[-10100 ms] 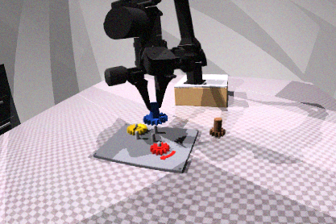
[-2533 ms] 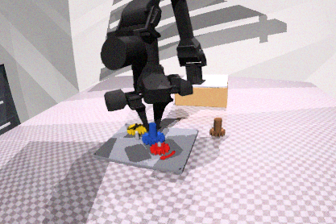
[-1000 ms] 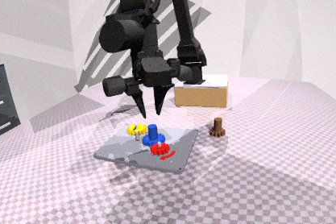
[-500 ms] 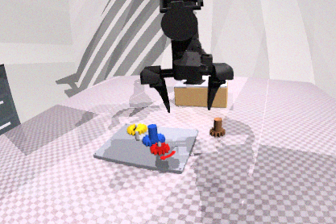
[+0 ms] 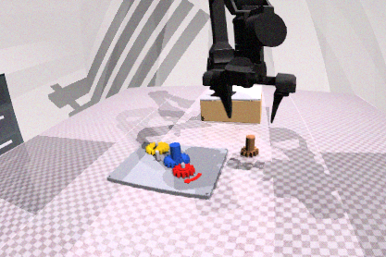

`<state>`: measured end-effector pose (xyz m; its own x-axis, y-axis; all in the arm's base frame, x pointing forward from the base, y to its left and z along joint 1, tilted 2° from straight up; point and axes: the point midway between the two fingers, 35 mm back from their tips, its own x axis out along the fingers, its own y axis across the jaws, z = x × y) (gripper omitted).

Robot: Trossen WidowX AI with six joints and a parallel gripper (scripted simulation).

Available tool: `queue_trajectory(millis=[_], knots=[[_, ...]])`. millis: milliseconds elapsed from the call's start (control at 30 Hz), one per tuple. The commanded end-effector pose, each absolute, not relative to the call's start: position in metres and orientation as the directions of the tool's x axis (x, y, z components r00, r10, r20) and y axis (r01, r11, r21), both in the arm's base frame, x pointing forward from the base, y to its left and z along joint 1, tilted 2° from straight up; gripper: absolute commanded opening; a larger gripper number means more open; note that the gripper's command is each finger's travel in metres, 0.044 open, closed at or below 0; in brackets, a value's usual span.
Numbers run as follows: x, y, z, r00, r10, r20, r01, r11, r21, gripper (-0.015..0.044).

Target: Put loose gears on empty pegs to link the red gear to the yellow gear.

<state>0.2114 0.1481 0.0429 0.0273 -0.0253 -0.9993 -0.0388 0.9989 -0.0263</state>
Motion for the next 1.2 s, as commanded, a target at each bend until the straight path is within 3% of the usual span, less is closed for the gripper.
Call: queue_trajectory(millis=[0,1167], knots=[[0.209,0.148,0.041,0.026,-0.022,-0.999,-0.017,1.000,-0.023,0.0440],[0.210,0.146,-0.008,0.026,-0.023,-0.999,-0.017,1.000,-0.023,0.0440]])
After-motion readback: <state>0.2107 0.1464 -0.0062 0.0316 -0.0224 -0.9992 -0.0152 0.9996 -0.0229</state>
